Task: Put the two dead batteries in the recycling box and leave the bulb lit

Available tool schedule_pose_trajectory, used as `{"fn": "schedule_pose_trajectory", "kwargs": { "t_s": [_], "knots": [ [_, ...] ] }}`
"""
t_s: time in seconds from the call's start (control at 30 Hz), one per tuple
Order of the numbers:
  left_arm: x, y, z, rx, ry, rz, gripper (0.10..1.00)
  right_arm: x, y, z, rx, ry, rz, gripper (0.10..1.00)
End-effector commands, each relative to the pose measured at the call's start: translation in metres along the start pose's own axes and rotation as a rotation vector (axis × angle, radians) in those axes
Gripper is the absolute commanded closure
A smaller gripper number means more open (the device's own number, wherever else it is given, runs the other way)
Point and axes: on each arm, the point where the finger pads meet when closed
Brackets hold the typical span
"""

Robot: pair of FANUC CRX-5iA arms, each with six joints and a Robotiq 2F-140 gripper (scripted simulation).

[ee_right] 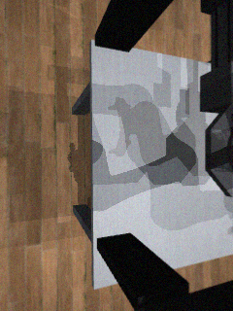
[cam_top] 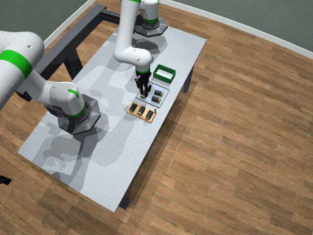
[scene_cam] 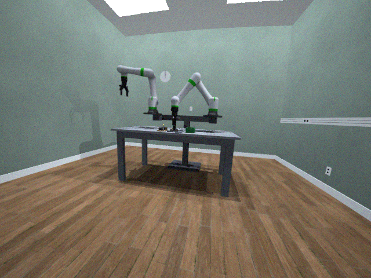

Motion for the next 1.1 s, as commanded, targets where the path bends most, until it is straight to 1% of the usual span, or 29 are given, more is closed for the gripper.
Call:
{"fn": "schedule_pose_trajectory", "kwargs": {
  "t_s": [0.0, 0.23, 0.27, 1.07],
  "knots": [
    [0.0006, 0.0011, -0.0006, -0.002, 0.001, 0.0, 0.854, 0.0001, -0.0003, -0.0009, 0.002, 0.0, 0.0, 0.098],
    [0.0006, 0.0011, -0.0006, -0.002, 0.001, 0.0, 0.854, 0.0001, -0.0003, -0.0009, 0.002, 0.0, 0.0, 0.098],
    [0.0006, 0.0011, -0.0006, -0.002, 0.001, 0.0, 0.734, 0.0001, -0.0003, -0.0009, 0.002, 0.0, 0.0, 0.098],
    [0.0006, 0.0011, -0.0014, -0.002, 0.001, 0.0, 0.734, 0.0001, -0.0003, -0.0009, 0.002, 0.0, 0.0, 0.098]
  ]
}}
Point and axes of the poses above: on each arm, the point where the finger pads meet when closed, its own z axis out along the fingers, its own x axis across the jaws, y = z × x, and after that the axes turned 11 degrees about z, right-handed
